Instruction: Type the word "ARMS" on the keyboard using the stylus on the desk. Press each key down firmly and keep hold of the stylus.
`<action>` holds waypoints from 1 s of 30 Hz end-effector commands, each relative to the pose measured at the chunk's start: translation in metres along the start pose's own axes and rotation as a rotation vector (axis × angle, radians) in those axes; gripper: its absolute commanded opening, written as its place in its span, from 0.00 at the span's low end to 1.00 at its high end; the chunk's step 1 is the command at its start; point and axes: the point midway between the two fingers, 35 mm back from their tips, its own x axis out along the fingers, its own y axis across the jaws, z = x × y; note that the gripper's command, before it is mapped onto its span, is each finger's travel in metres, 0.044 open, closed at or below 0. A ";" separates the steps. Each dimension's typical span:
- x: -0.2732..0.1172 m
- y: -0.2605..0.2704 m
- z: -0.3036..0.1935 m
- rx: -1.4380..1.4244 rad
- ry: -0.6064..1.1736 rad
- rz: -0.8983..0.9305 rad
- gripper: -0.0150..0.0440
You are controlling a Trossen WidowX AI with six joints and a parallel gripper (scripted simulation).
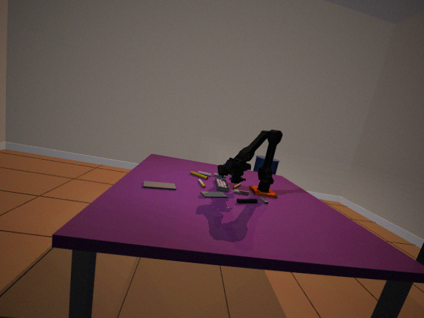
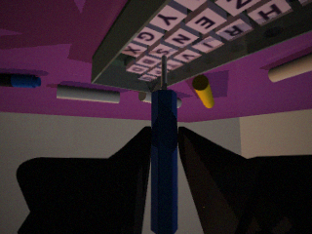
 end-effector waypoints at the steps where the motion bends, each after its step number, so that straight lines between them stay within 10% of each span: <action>1: 0.001 0.000 0.002 -0.007 0.001 0.001 0.39; 30: -0.011 -0.001 -0.020 -0.007 0.001 0.001 0.39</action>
